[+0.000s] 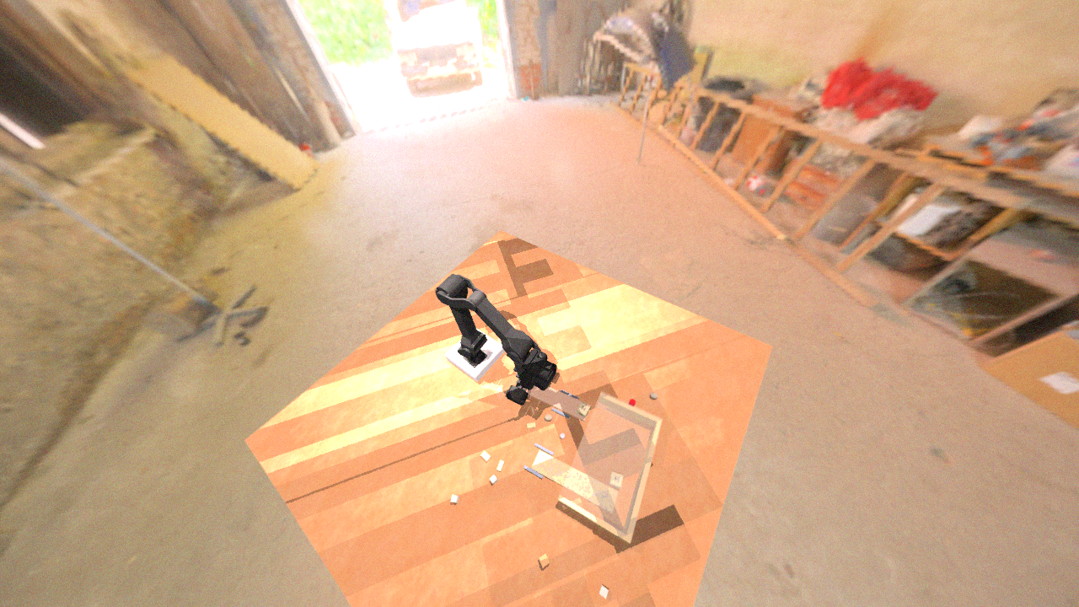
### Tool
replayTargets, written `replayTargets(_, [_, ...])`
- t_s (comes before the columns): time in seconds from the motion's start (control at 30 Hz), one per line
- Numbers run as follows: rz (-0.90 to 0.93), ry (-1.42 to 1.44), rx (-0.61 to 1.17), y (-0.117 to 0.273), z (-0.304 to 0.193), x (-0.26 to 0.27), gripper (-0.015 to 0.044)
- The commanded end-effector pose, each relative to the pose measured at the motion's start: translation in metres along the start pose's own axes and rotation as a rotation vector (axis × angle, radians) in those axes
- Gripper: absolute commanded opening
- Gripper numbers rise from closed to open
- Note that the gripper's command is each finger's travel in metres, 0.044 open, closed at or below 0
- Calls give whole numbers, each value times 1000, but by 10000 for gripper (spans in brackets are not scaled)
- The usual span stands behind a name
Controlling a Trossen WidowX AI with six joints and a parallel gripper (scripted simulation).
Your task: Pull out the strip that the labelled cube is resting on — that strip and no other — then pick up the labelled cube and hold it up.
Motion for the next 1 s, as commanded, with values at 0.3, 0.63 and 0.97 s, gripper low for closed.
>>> replayTargets(0.3, [10, 3, 33, -5, -19, 5, 0])
replayTargets(0.63, [10, 3, 33, -5, -19, 5, 0])
replayTargets(0.97, [10, 3, 33, -5, -19, 5, 0])
Point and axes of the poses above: the point midway between the two fingers, 35 mm back from their tips, its own y axis back along the fingers, its own x axis across the jaws, z = x × y, the point moved 10 cm from there along y, back along the fingers, and after that the axes turned 14 degrees about y, right-handed, at the moved point
